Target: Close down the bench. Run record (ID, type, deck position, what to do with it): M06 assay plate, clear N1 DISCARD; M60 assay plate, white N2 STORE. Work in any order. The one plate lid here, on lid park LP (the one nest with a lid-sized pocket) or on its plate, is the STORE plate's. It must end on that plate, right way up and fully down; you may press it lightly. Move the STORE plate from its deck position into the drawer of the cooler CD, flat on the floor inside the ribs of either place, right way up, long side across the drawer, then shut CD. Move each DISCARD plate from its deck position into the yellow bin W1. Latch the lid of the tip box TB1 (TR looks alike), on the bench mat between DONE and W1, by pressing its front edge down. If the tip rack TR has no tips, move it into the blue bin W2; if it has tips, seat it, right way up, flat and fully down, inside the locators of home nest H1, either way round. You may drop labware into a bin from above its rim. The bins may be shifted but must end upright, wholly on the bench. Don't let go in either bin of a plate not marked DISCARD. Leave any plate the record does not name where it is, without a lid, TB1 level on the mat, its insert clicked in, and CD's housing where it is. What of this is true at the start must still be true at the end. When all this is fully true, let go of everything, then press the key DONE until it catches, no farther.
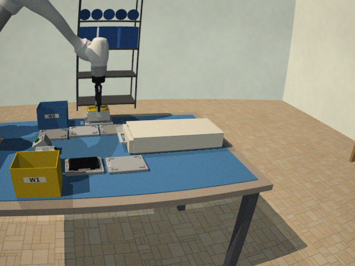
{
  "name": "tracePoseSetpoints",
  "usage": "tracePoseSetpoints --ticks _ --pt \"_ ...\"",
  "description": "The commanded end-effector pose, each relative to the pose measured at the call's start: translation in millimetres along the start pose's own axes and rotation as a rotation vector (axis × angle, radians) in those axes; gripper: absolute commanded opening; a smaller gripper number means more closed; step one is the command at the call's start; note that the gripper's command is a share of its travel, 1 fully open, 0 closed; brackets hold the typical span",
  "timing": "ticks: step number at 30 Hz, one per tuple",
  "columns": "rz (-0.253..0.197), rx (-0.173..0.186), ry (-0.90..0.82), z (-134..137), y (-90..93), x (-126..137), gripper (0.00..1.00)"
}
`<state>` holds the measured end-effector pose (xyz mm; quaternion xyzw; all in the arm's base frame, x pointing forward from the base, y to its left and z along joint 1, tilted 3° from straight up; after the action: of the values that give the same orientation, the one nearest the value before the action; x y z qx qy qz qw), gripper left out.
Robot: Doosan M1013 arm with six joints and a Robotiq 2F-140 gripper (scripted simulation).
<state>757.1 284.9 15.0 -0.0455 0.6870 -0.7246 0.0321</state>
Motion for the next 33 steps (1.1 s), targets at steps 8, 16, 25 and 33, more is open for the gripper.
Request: tracePoseSetpoints --ticks 8,16,25,33 --pt "0.0 0.0 0.0 0.0 0.1 0.0 0.0" --pt "0.0 0.0 0.0 0.0 2.1 0.0 0.0" --pt "0.0 0.0 0.0 0.0 5.1 0.0 0.0" --pt "0.0 0.0 0.0 0.0 7.1 0.0 0.0"
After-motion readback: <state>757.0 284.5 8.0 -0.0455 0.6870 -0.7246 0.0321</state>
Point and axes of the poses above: the point where the finger pads meet when closed, its own y axis out along the fingers, its own z axis across the jaws, x = y × z, the point moved 7 cm from there along -y, back along the fingers, and after that the axes turned 8 degrees about -y, right-handed, at the moved point
